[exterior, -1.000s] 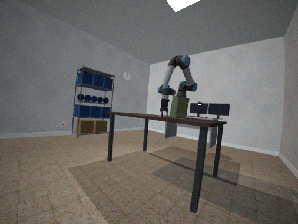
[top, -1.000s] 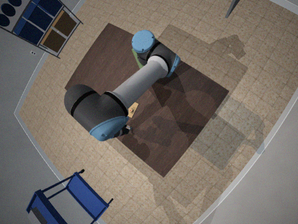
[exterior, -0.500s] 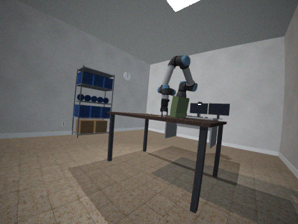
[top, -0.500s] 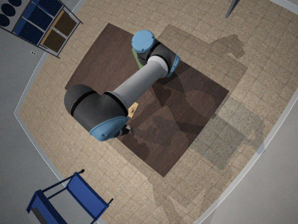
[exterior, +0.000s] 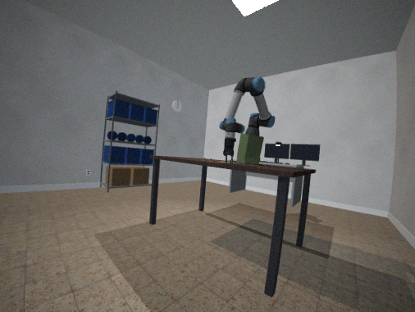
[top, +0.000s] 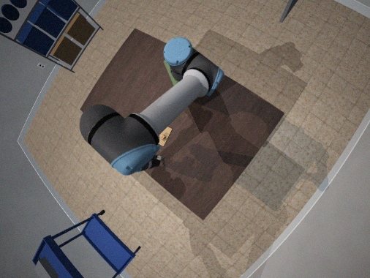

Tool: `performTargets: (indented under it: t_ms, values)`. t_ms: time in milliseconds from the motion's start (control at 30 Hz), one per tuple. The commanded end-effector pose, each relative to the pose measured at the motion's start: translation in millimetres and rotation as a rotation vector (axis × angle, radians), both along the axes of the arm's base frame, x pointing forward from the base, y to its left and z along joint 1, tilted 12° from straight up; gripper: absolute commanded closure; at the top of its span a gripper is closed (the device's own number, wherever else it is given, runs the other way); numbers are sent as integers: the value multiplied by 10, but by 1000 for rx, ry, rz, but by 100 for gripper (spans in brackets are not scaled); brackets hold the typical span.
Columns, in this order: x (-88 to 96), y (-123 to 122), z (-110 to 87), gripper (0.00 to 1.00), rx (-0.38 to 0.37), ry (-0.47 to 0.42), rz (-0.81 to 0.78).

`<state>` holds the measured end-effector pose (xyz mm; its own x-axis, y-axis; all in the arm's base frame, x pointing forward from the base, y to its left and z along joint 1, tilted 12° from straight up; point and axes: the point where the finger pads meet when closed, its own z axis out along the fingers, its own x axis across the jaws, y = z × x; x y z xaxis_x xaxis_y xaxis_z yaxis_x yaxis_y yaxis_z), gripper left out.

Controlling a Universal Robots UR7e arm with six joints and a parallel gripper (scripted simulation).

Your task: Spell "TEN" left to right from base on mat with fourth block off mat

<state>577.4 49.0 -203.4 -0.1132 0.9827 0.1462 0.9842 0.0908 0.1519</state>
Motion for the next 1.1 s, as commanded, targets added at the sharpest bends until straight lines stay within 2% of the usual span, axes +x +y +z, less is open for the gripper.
performTargets:
  t_ms: [0, 33, 1067]
  values:
    - [6, -2, 7, 21, 0, -2, 0]
    - [6, -2, 7, 51, 0, -2, 0]
    - [6, -2, 7, 51, 0, -2, 0]
